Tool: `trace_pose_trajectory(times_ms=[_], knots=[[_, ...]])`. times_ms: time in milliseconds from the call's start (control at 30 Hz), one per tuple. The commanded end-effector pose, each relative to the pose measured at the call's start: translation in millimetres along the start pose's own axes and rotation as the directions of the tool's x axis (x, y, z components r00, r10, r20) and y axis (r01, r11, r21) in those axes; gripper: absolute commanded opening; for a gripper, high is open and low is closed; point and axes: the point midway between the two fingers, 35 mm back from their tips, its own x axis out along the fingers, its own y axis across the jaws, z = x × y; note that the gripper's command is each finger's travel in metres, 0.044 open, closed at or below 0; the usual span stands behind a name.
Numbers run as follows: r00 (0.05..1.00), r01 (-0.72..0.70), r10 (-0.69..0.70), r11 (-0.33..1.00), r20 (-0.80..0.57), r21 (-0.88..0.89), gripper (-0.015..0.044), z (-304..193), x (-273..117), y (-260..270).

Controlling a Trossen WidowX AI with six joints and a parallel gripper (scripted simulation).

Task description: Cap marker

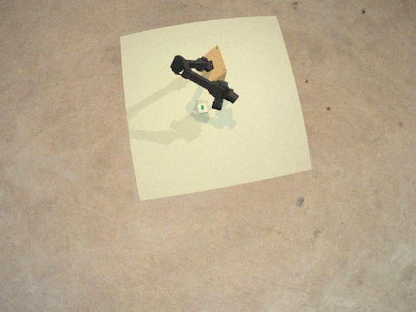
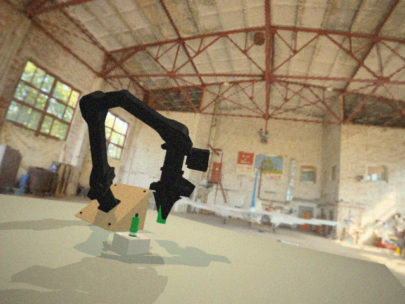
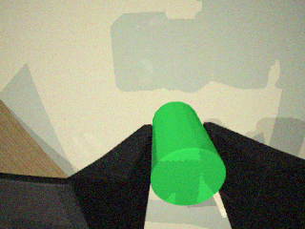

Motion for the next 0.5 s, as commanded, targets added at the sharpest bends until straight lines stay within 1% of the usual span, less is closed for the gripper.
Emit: trace_pose_trajectory(times_ms=[0, 467], knots=[[1.000, 0.000, 0.000, 1.000, 0.010, 0.008, 0.0000, -11.3, -10.0, -15.7], [1.000, 0.002, -0.002, 1.000, 0.009, 0.010, 0.0000, -74.1, -38.9, -65.3]])
